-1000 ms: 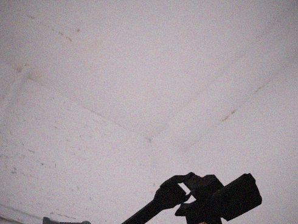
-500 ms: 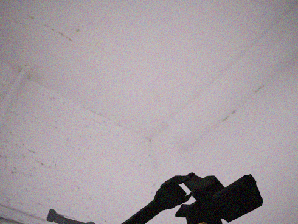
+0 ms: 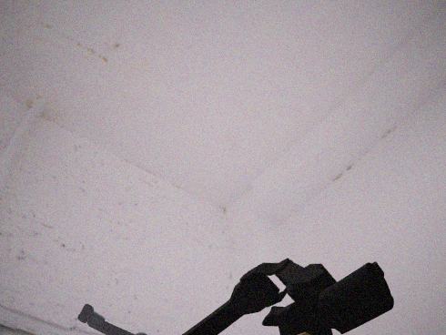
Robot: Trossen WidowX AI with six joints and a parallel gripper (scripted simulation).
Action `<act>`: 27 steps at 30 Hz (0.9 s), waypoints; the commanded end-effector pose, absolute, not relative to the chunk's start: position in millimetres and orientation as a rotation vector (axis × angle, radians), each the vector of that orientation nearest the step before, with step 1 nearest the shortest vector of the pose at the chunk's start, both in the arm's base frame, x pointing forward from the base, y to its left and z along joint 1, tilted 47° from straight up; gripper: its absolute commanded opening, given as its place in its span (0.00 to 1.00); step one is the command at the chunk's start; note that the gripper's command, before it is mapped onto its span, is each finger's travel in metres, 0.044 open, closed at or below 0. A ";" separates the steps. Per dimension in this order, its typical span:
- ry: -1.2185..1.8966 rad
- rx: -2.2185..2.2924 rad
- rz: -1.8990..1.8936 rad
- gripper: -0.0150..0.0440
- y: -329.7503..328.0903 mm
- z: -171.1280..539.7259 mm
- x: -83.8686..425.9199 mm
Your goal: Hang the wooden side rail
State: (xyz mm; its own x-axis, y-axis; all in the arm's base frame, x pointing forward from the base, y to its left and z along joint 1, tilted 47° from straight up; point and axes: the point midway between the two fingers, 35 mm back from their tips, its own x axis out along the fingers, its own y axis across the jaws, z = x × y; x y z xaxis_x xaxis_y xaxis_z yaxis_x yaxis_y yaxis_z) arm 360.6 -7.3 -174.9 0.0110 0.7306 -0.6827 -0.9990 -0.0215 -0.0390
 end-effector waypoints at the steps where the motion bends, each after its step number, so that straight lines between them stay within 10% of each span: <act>1: 0.561 -0.629 1.487 0.25 -10.4 -176.5 360.8; 14: 0.561 -0.629 1.487 0.25 -8.9 -177.9 360.8; 27: 0.554 -0.623 1.494 0.83 -8.8 -174.3 360.0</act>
State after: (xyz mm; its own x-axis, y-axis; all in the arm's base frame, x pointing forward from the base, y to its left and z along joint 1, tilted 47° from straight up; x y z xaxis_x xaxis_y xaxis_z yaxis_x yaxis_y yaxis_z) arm 359.8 -7.1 -175.8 0.0104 0.7310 -0.6823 -0.9991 -0.0203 -0.0370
